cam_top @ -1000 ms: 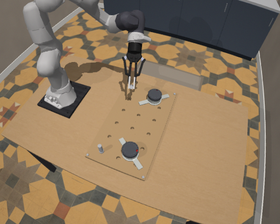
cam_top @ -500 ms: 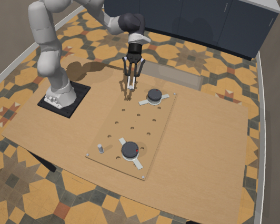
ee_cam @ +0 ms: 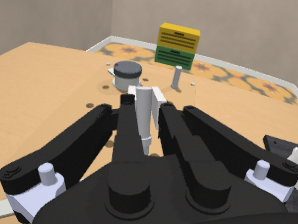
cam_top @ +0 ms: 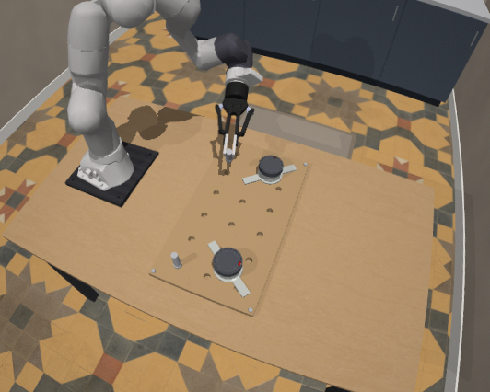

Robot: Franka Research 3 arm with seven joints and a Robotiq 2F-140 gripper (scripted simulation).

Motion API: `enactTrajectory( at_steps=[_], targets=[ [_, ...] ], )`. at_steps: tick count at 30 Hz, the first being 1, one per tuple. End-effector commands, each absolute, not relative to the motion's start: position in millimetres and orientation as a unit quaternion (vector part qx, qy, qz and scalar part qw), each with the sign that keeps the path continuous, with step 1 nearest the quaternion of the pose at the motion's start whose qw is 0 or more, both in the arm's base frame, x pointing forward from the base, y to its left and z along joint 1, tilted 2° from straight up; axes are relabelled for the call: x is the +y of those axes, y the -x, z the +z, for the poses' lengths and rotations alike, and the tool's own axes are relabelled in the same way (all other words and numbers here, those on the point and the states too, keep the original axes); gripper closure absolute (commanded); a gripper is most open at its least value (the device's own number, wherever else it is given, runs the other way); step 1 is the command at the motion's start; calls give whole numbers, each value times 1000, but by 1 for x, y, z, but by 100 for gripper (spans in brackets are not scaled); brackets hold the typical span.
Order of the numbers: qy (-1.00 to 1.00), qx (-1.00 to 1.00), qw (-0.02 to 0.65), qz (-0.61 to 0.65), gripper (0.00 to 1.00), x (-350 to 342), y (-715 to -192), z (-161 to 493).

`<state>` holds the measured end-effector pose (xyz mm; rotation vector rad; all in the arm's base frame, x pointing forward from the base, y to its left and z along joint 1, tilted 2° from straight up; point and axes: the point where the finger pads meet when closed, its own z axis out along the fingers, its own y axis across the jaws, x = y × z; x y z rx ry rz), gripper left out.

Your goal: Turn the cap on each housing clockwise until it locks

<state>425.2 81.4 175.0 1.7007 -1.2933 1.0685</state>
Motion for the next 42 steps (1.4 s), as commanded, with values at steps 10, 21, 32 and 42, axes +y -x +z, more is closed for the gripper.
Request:
enactTrajectory(
  at_steps=[10, 21, 32, 42],
  targets=[
    [-615, -508, 389, 461, 90, 72, -425, 187],
    [-563, -465, 441, 522, 90, 71, -425, 187],
    [-543, -448, 457, 545, 90, 73, -425, 187],
    [-543, -448, 457, 545, 90, 73, -425, 187]
  ],
)
